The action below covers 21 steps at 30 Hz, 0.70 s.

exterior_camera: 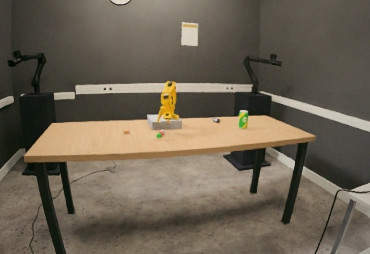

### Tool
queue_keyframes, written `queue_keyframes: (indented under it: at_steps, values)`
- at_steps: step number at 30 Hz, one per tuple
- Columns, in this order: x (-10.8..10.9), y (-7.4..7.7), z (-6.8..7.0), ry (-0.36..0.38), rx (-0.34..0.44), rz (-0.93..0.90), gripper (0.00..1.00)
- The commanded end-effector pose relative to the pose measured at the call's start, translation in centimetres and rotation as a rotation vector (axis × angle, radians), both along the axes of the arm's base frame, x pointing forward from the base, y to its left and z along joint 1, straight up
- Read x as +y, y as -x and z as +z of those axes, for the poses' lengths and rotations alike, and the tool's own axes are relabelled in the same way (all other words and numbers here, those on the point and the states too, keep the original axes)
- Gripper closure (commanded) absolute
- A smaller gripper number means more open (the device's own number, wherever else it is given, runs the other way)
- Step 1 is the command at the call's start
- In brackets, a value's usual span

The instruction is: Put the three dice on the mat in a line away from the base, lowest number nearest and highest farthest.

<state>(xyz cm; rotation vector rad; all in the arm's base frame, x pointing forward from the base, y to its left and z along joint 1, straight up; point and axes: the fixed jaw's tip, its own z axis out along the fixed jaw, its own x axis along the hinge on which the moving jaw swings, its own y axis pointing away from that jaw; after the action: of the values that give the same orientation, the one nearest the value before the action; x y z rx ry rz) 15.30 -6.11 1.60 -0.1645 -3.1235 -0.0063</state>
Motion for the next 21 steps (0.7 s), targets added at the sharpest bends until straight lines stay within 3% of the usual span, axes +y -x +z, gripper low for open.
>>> queue_keyframes:
  at_steps: [1, 14, 21]
  values:
    - [1.3, -0.6, 1.1, 0.005, -0.013, 0.024, 0.67]
    - [5.6, -0.8, 4.0, 0.004, -0.011, 0.107, 0.67]
    - [6.2, -0.6, 4.4, 0.004, -0.01, 0.119, 0.67]
